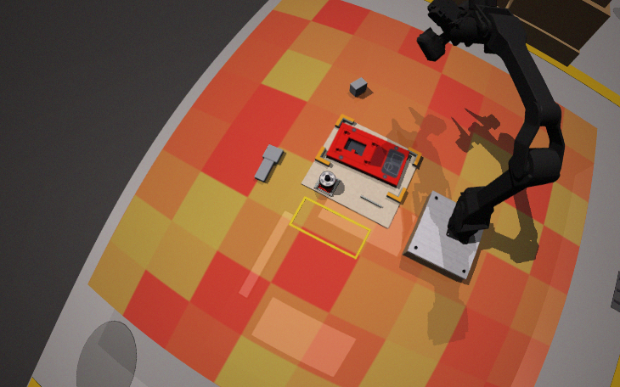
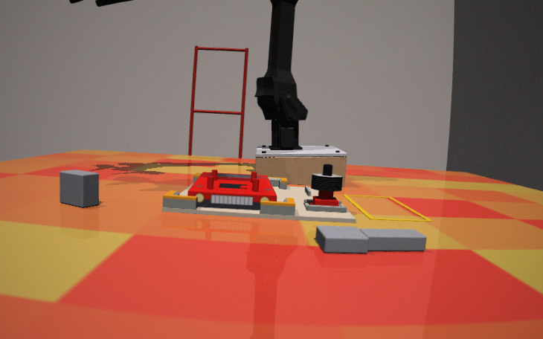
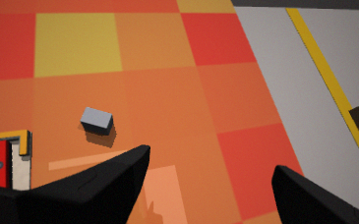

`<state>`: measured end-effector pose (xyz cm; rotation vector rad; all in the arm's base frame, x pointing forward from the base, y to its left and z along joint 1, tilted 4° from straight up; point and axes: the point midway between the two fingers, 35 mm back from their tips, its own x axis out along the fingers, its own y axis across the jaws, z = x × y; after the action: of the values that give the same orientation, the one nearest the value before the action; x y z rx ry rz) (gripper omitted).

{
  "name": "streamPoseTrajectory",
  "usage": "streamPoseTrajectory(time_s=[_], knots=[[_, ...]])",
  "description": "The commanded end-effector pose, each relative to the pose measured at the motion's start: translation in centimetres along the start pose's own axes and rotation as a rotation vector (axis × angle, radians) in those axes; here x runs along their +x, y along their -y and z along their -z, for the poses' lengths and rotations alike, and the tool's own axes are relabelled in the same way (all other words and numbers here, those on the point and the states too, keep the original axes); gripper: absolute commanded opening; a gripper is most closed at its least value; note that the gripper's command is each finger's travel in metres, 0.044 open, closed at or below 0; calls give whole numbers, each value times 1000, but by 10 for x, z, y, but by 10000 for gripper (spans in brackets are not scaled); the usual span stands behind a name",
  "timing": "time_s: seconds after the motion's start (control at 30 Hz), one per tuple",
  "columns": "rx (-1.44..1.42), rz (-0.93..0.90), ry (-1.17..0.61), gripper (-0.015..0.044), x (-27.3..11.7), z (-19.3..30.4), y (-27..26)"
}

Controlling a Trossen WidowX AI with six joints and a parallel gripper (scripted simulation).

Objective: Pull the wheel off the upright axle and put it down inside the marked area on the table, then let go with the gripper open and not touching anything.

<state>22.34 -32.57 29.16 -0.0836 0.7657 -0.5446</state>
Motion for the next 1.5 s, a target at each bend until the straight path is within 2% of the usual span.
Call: streamPoseTrajectory(time_s=[0.0,0.2,0.37,0.57,0.8,1.23,1.47], knots=[[29,-129,-83,300,31,-2,-58],[30,-275,-223,300,58,0,-147],[-11,-355,-368,300,67,13,-223],[-102,-395,-537,300,60,40,-308],[-253,-368,-697,300,35,84,-390],[-269,-362,-710,300,31,89,-404],[-269,-362,-709,300,59,113,-414]])
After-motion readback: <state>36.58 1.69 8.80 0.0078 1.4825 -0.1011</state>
